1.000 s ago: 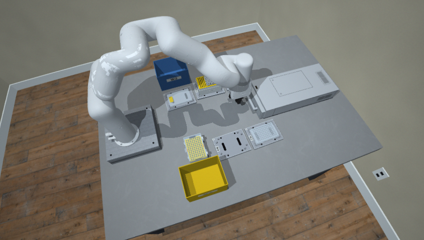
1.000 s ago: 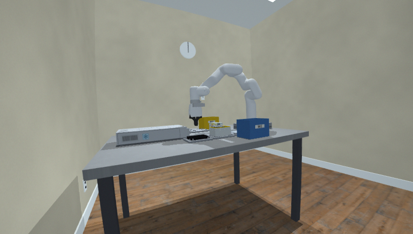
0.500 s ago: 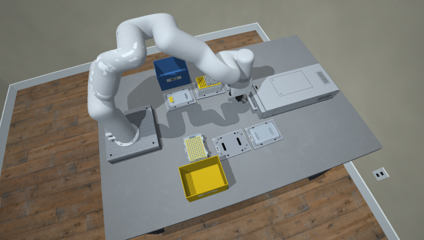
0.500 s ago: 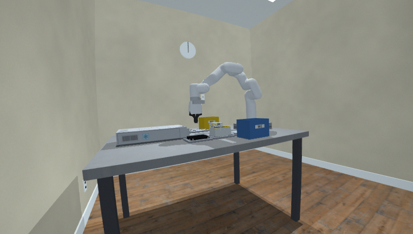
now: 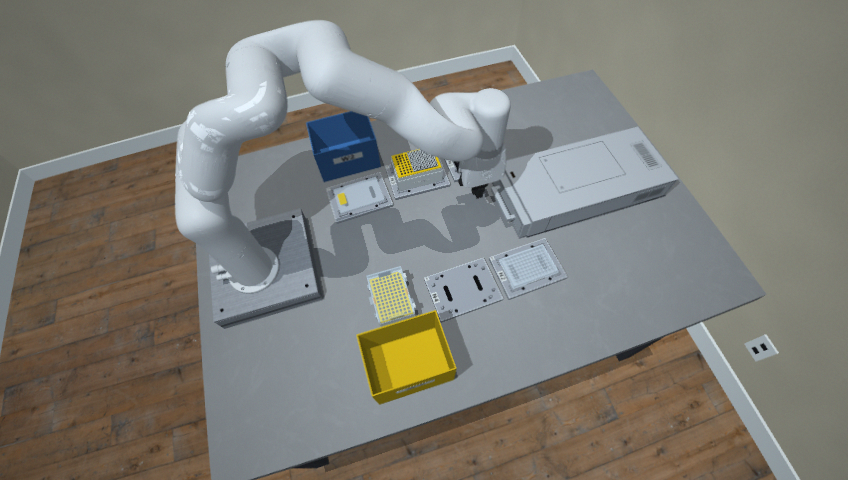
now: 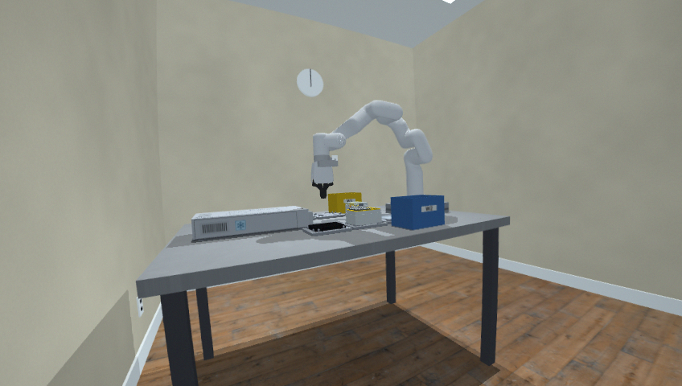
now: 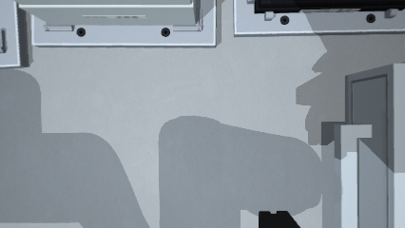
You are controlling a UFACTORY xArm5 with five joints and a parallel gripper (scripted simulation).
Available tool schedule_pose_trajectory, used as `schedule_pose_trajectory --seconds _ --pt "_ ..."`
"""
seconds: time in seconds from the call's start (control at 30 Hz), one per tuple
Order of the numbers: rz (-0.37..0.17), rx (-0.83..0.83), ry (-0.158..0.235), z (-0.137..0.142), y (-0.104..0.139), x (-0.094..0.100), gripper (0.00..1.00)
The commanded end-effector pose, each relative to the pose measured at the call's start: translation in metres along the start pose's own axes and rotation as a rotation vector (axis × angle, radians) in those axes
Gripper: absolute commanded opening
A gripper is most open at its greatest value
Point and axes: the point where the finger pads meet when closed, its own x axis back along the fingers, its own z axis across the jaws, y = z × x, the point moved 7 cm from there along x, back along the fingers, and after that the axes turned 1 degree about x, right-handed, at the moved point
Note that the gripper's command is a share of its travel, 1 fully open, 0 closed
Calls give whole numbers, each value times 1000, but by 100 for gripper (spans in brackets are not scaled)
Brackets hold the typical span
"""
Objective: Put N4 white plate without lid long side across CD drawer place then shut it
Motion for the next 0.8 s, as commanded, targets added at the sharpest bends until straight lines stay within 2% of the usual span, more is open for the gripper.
schedule_pose_trajectory --seconds 0.0,0.3,0.67,0.7,0.77 --pt "-5 0 4 1 0 10 0" --pt "-5 0 4 1 0 21 0" --pt "-5 0 4 1 0 21 0" --pt "-5 -33 4 -3 -1 24 100" --pt "-5 -100 4 -12 -1 30 100"
